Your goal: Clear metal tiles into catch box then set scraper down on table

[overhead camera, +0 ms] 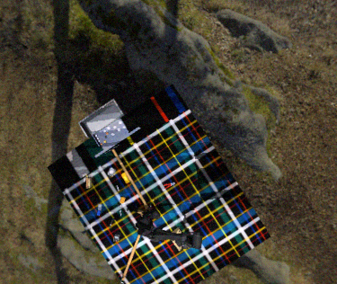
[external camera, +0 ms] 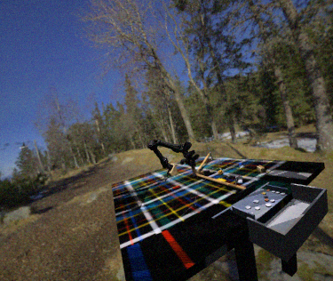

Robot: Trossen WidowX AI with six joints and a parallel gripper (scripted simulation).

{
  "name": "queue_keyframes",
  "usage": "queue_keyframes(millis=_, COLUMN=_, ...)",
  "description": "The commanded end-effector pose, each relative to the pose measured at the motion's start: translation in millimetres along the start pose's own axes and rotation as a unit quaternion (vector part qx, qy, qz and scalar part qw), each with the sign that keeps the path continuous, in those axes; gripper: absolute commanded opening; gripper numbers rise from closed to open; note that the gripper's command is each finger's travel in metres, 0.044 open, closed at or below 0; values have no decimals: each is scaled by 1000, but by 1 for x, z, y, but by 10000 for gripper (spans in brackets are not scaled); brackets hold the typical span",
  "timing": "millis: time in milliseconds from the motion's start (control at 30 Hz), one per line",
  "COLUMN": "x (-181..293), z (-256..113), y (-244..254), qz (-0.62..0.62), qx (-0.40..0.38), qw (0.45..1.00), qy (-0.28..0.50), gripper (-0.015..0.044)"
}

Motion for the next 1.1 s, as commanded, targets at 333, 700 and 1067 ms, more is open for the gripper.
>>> queue_keyframes(millis=333, x=31, z=-24, y=1, qz=-1, qx=-1, qw=1000, qy=0, gripper=0)
queue_keyframes(millis=700, x=55, z=-40, y=-3, qz=-2, qx=1, qw=1000, qy=-2, gripper=0)
queue_keyframes(millis=1067, x=57, z=-42, y=-12, qz=-3, qx=0, qw=1000, qy=-1, gripper=0)
Point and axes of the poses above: the point midway between the two fingers, 35 mm back from their tips, its own z axis out along the fingers, its own y axis across the jaws, x = y × z, the point moved 8 cm from there along -z, back along the fingers, and after that the axes turned 3 degrees about z, right-handed, at the moved point
